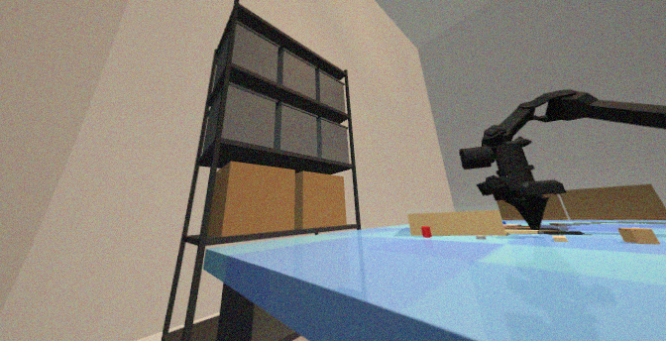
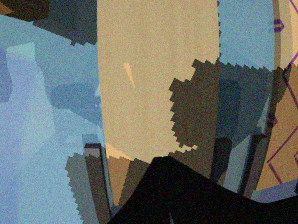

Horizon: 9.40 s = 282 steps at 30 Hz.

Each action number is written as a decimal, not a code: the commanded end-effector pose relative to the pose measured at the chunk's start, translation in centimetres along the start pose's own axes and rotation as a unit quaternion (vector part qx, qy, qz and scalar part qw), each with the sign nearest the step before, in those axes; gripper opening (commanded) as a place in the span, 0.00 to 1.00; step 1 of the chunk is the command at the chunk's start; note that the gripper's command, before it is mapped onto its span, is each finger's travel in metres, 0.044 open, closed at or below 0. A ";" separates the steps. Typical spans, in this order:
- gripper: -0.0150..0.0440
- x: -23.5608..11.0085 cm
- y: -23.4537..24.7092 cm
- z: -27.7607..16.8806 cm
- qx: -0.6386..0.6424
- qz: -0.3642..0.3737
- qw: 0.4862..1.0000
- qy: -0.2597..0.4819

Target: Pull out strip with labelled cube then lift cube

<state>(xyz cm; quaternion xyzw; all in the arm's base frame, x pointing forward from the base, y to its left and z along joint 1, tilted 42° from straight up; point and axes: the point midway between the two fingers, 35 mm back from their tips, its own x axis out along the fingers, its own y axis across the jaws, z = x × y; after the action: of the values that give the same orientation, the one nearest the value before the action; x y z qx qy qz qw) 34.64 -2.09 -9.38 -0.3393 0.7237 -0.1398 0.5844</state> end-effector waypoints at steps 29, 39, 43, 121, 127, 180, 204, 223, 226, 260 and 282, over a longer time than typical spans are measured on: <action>0.25 0.3 0.0 0.0 -0.002 -0.002 1.000 0.000; 0.25 0.4 0.0 0.0 -0.002 -0.002 1.000 0.000; 0.25 0.4 0.0 0.1 -0.002 -0.002 1.000 0.000; 0.25 0.7 0.3 -11.0 -0.004 -0.002 1.000 0.003; 0.25 0.7 0.3 -11.9 -0.004 -0.002 1.000 0.003; 0.25 0.7 0.4 -18.0 -0.005 -0.002 1.000 0.004; 0.25 0.7 0.4 -18.0 -0.005 -0.002 1.000 0.004; 0.61 -4.0 0.1 -13.6 0.043 -0.001 0.999 0.003; 0.74 -4.2 0.1 -12.4 0.043 -0.001 0.999 0.003; 1.00 -5.9 -0.2 0.4 0.046 -0.001 0.999 0.000; 0.68 -3.8 -0.3 3.0 0.046 -0.001 0.999 -0.001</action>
<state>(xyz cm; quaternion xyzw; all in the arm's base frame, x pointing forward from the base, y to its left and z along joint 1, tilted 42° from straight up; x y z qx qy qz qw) 38.04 1.26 -6.57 -0.3095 0.7137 -0.1733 0.6039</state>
